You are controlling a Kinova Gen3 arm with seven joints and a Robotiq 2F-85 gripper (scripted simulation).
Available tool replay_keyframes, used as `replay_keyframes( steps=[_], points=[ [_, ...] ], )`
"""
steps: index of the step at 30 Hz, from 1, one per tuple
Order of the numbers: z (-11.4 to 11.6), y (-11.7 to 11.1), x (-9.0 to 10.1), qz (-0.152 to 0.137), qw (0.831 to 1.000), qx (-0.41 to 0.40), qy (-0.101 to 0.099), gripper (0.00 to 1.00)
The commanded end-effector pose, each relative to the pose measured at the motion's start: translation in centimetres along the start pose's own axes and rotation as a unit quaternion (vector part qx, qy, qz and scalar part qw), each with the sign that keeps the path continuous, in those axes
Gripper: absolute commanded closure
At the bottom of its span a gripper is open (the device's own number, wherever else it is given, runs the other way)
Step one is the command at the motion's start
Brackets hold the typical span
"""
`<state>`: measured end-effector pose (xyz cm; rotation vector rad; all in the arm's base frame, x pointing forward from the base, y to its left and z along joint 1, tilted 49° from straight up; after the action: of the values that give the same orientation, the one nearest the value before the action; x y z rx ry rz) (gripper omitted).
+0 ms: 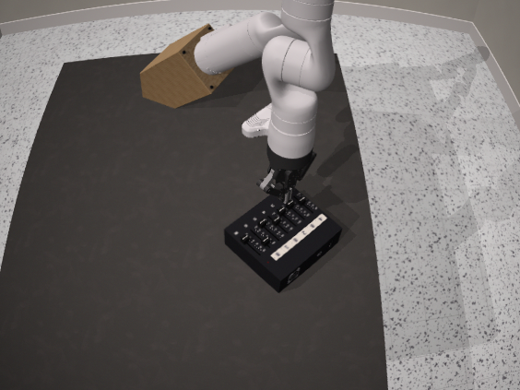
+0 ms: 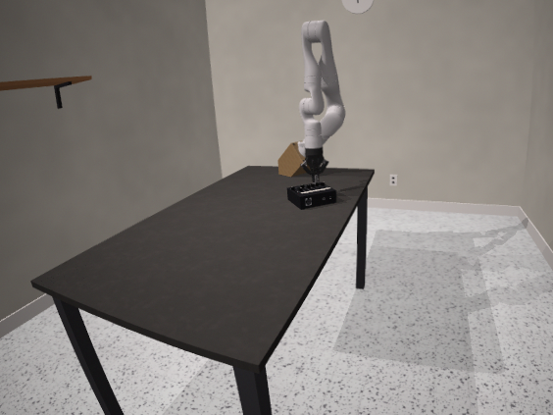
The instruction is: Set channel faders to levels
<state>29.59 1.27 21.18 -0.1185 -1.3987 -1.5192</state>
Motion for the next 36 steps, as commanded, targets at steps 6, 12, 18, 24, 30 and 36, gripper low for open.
replay_keyframes(
  steps=[6, 12, 18, 24, 30, 36],
  points=[
    [0.0, 0.3, 0.0, 0.0, 1.0, 0.0, -0.001, 1.0],
    [0.0, 0.7, 0.0, 0.0, 1.0, 0.0, -0.001, 1.0],
    [0.1, 0.9, 0.0, 0.0, 1.0, 0.0, -0.001, 1.0],
    [0.1, 1.3, 0.0, 0.0, 1.0, 0.0, -0.001, 1.0],
    [0.1, 1.7, 0.0, 0.0, 1.0, 0.0, -0.001, 1.0],
    [0.1, 1.9, 0.0, 0.0, 1.0, 0.0, -0.001, 1.0]
  ],
)
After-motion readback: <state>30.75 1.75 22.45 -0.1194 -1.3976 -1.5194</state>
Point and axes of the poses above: the point where the finger pads meet when closed, its own x axis back along the fingers, its own z axis across the jaws, y = z × x, the point moved 5 cm from there along x, back along the fingers, and after that the axes turned 5 degrees about -x, right-handed, at the moved point
